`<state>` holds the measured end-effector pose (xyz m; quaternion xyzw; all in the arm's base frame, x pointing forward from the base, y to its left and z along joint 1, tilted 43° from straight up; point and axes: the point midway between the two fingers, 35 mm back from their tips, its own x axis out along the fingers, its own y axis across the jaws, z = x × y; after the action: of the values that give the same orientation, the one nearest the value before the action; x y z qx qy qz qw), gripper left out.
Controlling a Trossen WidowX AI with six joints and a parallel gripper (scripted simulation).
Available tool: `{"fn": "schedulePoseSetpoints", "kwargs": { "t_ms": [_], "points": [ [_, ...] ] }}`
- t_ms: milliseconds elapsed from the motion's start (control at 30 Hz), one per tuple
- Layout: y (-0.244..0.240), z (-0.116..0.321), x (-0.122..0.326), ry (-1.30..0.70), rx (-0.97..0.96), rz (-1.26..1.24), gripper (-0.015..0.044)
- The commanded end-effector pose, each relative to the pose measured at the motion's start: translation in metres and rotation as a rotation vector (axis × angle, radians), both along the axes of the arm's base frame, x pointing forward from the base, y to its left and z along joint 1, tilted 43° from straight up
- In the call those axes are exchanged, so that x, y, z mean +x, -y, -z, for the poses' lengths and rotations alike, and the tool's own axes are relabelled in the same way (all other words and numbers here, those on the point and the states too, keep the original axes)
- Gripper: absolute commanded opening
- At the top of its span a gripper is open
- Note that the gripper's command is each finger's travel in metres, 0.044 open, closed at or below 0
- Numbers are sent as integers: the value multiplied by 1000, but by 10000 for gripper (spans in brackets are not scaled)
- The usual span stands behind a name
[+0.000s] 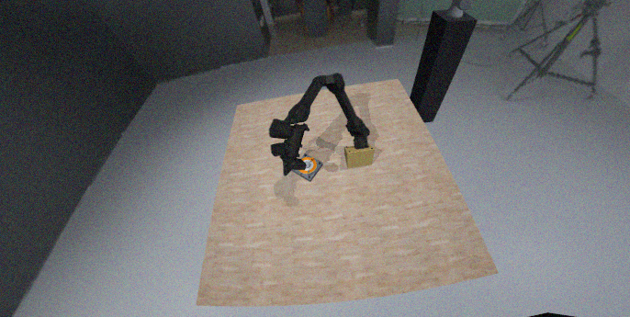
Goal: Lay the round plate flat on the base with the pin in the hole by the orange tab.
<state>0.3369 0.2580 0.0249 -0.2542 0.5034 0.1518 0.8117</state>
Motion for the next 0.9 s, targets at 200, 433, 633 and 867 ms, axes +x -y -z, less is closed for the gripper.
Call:
{"fn": "schedulePoseSetpoints", "kwargs": {
  "t_ms": [200, 433, 633, 867],
  "points": [
    [202, 1, -38, -134, -429, 543, 0],
    [251, -11, -58, -170, -557, 666, 0],
    [262, 2, -56, -170, -556, 666, 0],
    [284, 24, -53, -169, -559, 666, 0]
  ]
}}
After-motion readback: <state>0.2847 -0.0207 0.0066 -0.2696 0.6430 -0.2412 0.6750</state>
